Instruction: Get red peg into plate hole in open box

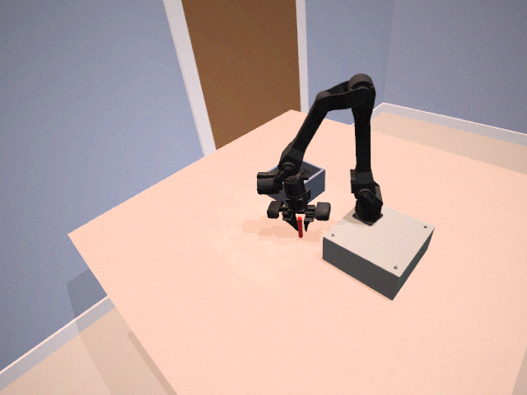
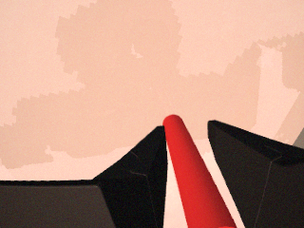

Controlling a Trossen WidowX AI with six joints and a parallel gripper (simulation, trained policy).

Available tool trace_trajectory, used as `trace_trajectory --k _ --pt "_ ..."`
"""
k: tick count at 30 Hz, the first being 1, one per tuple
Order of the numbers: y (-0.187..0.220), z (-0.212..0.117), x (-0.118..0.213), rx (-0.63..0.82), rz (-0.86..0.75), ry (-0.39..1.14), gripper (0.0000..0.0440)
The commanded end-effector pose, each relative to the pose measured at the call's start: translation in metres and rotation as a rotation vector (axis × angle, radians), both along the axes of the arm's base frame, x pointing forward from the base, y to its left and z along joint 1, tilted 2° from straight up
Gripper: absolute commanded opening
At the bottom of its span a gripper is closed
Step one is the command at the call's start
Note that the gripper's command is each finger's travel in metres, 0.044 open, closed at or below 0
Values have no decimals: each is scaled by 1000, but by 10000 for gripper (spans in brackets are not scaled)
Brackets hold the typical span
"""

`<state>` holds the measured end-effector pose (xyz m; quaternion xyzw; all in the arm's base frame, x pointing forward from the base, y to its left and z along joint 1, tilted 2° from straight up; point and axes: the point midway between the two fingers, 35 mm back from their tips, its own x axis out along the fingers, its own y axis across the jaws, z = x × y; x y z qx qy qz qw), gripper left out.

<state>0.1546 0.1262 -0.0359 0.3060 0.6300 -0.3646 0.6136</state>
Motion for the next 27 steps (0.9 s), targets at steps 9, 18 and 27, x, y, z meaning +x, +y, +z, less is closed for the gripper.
trace_trajectory --k 9,18,27 --pt "-2 16 12 -7 34 -30 0" --pt "-3 47 23 -35 109 -79 0" --pt "-12 80 43 -65 174 -147 2"
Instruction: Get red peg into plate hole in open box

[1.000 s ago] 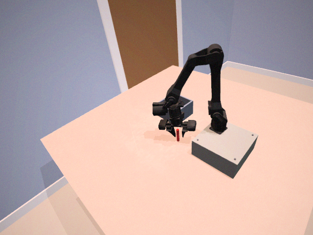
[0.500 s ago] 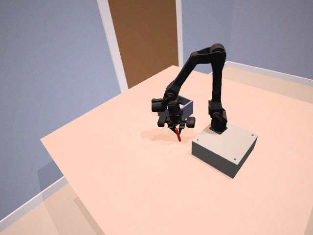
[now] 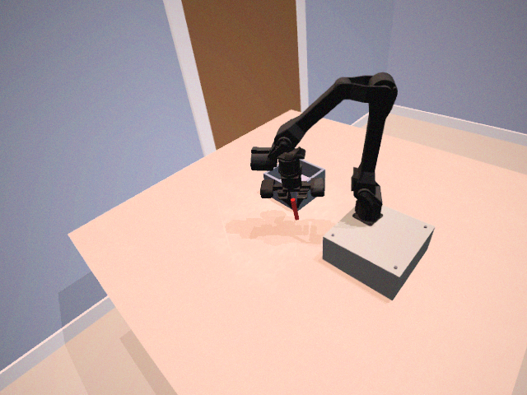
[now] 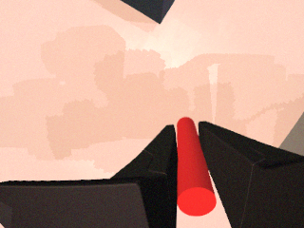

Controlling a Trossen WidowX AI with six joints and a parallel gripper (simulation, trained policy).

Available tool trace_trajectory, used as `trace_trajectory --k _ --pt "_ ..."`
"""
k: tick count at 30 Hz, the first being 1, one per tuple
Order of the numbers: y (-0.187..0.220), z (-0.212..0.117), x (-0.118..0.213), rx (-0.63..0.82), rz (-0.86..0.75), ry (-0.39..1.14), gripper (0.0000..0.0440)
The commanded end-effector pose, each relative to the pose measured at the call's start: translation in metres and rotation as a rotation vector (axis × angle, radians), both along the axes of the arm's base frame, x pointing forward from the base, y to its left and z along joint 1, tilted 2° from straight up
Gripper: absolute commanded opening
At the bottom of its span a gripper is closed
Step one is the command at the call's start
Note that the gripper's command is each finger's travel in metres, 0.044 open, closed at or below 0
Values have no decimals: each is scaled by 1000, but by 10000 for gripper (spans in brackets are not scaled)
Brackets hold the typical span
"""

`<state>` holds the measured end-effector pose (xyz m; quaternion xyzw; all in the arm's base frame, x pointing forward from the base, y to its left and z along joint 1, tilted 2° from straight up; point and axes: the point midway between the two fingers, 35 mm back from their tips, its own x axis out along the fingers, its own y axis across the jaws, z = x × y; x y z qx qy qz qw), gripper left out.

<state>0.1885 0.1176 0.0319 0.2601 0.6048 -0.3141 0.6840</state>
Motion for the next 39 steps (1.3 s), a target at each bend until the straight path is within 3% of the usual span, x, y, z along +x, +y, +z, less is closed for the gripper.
trace_trajectory --k 1,17,39 --pt "-4 17 11 -12 23 -37 1" --pt "-33 70 63 -38 15 -135 0" --pt "-105 72 114 -27 -145 -153 1"
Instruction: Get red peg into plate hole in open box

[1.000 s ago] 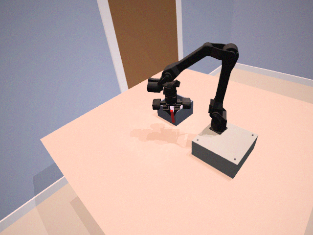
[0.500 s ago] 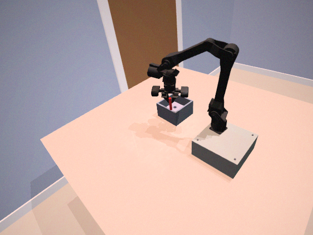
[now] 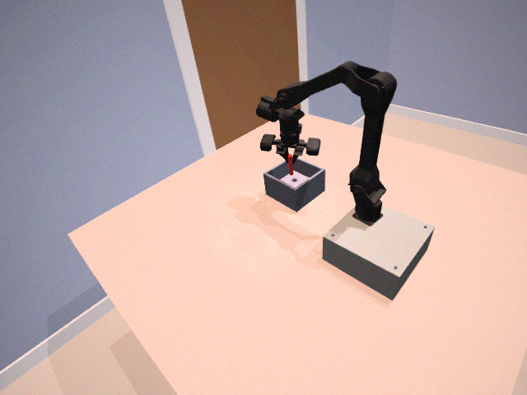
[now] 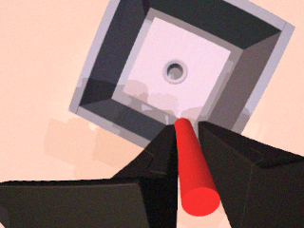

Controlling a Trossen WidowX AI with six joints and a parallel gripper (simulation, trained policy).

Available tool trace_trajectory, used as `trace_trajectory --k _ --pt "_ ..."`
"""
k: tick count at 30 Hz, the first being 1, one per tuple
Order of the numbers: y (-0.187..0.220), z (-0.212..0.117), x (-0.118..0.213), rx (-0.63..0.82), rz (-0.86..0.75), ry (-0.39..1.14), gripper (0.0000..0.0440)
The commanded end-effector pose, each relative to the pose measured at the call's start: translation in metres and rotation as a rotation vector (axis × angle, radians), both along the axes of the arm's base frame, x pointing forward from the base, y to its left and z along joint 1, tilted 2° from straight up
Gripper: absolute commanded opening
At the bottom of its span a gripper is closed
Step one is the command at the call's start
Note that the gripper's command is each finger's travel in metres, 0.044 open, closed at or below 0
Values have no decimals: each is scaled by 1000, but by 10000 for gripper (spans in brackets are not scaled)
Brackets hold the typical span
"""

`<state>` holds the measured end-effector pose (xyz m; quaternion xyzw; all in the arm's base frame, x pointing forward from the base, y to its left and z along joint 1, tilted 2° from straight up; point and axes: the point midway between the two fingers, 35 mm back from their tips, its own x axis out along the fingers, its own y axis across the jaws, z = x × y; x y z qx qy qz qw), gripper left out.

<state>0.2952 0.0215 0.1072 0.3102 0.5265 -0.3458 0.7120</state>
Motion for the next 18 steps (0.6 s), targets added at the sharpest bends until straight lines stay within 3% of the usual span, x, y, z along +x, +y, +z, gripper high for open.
trace_trajectory --k 1,18 --pt "-11 -5 9 10 -24 3 1" --pt "-43 -38 32 61 -90 52 12"
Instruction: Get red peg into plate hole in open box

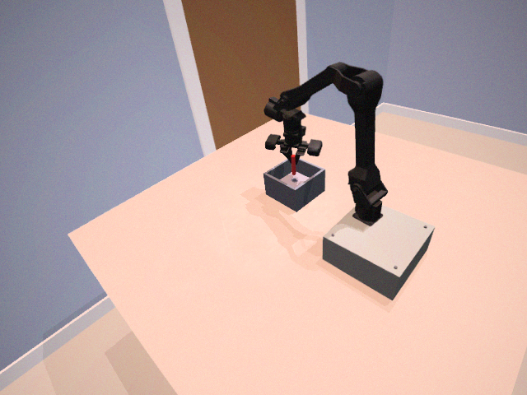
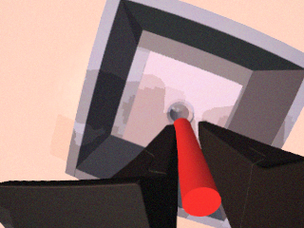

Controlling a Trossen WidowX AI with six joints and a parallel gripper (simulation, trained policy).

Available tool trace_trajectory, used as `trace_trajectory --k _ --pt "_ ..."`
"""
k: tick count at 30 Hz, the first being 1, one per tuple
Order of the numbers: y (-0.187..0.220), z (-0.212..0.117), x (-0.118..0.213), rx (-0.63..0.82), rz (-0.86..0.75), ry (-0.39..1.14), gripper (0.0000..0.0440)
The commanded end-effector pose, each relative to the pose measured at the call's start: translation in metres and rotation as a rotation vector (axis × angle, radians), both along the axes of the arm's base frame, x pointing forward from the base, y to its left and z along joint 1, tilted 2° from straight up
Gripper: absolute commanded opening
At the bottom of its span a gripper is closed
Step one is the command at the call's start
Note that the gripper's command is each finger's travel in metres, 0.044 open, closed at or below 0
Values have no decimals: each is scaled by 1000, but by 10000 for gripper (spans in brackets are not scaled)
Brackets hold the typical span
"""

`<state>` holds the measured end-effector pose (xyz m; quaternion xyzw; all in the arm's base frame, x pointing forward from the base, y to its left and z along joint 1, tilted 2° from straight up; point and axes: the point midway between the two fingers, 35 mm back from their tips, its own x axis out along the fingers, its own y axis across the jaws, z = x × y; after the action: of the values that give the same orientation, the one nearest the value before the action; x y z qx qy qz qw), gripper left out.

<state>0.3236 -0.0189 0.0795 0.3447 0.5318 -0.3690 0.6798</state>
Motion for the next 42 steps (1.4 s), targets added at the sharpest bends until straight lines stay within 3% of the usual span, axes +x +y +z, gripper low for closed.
trace_trajectory --k 1,4,8,10,17,23,42 --pt "-3 -14 4 16 -2 26 13" --pt "-6 -25 5 19 3 48 41" --pt "-9 -39 6 19 18 75 141" --pt "-11 -44 6 18 24 92 161" --pt "-19 -48 25 21 28 80 336" --pt "-29 -45 42 11 35 50 440" --pt "-65 -27 78 -44 -6 -84 440"
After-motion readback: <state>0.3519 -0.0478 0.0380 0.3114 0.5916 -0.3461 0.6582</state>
